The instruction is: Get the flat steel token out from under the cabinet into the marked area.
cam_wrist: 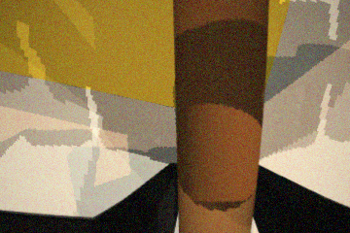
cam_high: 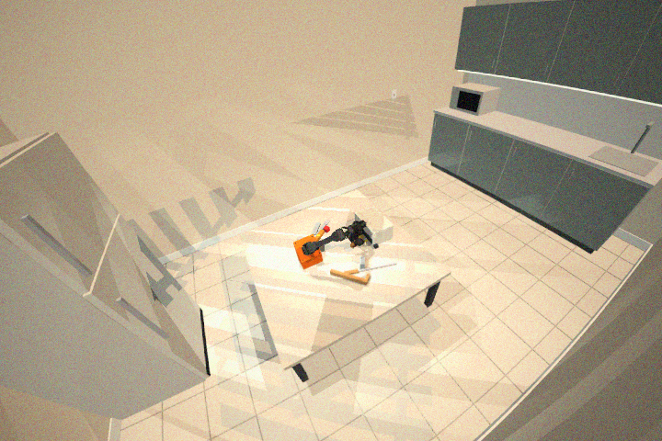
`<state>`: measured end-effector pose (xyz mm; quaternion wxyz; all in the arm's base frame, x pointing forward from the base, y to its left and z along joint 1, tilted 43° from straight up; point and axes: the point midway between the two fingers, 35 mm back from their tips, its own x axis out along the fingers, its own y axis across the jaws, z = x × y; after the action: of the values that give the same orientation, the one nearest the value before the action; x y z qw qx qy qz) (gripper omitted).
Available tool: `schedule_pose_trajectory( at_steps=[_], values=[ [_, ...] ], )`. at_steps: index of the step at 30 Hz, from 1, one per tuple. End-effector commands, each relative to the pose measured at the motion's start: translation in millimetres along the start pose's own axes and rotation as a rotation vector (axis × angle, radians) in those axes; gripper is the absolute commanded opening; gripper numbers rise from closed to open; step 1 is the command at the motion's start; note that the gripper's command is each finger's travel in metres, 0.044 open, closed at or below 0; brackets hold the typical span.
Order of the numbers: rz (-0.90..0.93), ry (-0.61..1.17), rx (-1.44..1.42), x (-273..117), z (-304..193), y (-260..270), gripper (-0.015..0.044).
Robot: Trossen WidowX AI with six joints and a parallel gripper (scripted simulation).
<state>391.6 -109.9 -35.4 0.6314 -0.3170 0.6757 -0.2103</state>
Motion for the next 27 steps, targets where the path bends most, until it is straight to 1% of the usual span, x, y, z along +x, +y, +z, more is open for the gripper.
schedule_pose_trajectory(
  at_steps=[1,10,27],
  values=[
    [0.009,-0.001,-0.002,1,0,10,0.0],
    [0.01,-0.001,-0.002,1,0,20,0.0],
    [0.01,0.0,-0.002,1,-8,19,0.0]
  ],
)
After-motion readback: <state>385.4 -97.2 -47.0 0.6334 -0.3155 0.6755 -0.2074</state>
